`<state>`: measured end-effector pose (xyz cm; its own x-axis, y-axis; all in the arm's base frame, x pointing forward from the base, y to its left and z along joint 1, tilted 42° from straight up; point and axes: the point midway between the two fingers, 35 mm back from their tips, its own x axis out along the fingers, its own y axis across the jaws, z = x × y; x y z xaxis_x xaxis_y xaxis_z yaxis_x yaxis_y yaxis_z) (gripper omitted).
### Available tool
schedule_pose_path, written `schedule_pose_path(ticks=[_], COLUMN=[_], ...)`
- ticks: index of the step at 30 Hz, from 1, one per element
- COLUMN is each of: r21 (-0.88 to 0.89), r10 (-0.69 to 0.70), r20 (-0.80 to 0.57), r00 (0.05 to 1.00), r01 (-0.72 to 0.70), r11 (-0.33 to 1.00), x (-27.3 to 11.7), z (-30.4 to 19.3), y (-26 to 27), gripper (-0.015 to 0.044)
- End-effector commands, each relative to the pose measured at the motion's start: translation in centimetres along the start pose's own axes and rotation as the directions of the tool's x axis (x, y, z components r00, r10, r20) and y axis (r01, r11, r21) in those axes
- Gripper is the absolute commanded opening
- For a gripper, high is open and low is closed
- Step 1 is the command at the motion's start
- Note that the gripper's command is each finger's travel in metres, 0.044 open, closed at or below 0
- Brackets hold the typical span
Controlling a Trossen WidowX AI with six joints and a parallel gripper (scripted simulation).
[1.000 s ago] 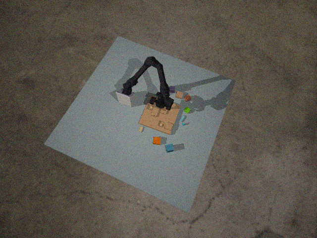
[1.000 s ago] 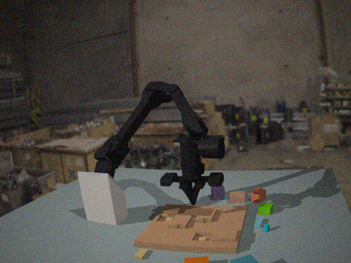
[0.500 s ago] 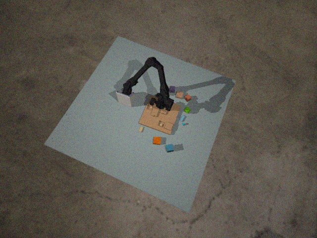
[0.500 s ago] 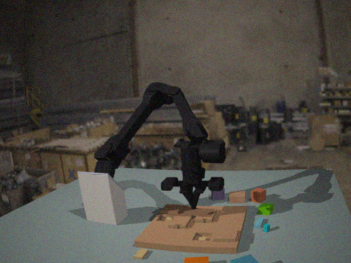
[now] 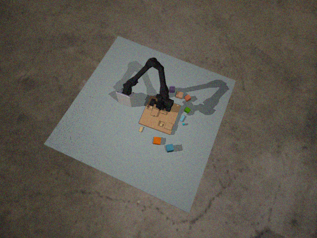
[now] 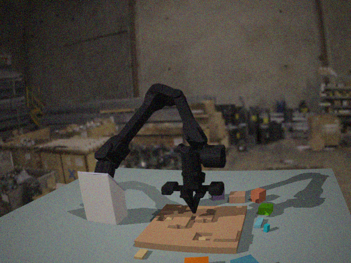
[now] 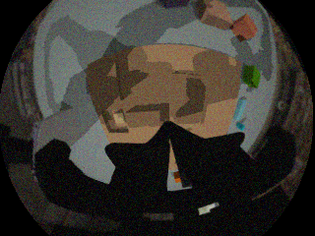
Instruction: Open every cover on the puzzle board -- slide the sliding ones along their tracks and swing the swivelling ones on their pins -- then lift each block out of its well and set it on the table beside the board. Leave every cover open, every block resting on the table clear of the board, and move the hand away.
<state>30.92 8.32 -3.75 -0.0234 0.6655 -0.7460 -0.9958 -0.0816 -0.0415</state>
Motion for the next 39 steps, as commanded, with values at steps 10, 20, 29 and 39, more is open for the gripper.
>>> schedule_pose_path(ticks=[10, 20, 29, 39], r21=[0.007, 0.007, 0.008, 0.008], r10=[0.005, 0.005, 0.006, 0.006], r20=[0.006, 0.007, 0.007, 0.008], r00=[1.0, 1.0, 1.0, 1.0], r01=[-0.005, -0.005, -0.006, -0.006], r11=[1.0, 1.0, 1.0, 1.0], x=[1.5, 2.1, 2.2, 2.2], z=[0.1, 0.1, 0.4, 0.7], y=[0.3, 0.5, 1.5, 2.5], gripper=[0.0, 0.0, 0.0, 0.0])
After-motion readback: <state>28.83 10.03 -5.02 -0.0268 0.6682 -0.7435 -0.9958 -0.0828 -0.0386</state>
